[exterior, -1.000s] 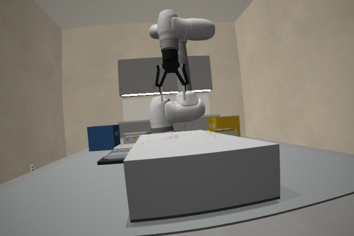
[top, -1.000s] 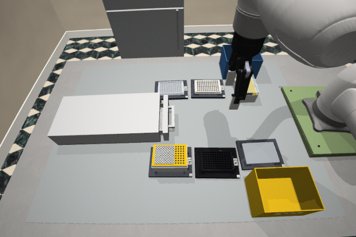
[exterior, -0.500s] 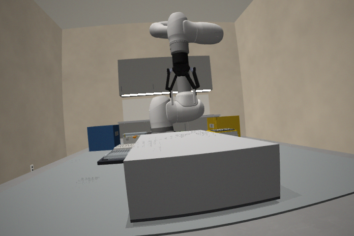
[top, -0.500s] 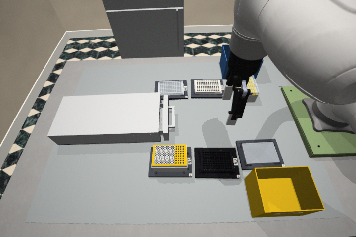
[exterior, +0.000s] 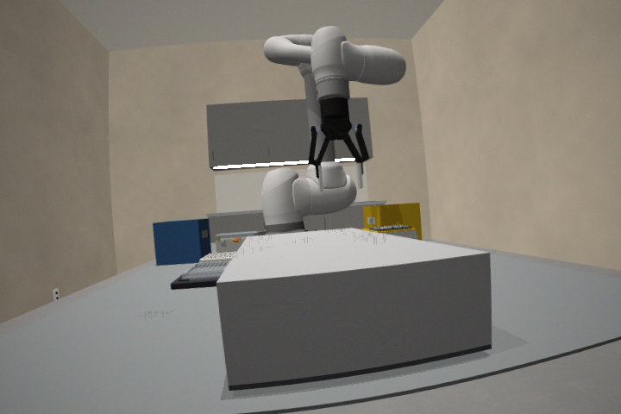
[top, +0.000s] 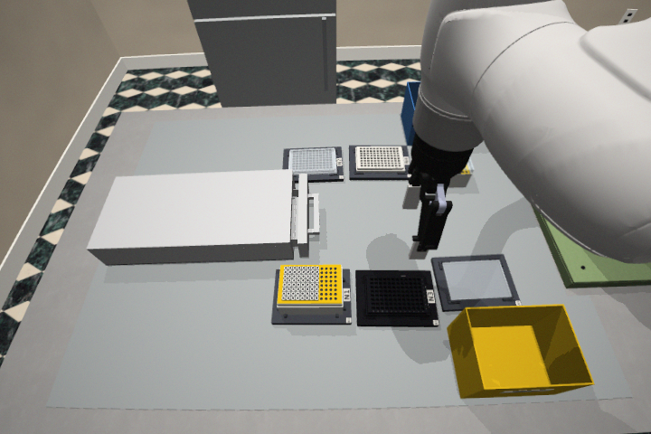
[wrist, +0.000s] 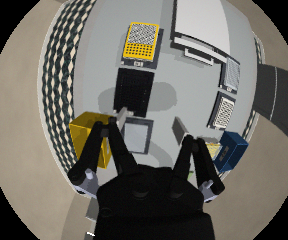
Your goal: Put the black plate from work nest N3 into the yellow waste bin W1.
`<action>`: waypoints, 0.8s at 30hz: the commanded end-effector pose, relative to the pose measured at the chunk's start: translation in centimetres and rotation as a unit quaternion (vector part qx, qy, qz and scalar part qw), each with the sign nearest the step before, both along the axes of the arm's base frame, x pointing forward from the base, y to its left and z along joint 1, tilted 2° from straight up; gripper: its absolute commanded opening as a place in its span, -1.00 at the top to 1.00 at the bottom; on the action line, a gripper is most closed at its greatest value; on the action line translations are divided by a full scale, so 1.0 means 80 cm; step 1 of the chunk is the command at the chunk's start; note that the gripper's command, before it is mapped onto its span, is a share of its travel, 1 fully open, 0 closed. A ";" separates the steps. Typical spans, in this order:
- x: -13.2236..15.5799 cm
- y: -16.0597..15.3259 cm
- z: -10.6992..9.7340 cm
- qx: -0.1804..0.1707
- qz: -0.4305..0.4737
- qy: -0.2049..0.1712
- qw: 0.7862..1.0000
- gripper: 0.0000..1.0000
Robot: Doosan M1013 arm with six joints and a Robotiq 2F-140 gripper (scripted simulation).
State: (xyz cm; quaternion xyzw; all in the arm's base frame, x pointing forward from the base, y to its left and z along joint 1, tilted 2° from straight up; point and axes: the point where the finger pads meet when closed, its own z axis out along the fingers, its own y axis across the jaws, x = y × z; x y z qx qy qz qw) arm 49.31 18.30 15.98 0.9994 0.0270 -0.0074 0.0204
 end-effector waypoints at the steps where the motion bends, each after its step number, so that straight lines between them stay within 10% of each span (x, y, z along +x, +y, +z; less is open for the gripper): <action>1: 0.003 0.015 -0.007 0.000 0.000 0.000 1.000 -0.40; 24: 0.013 0.076 -0.039 0.000 0.000 0.000 1.000 -0.40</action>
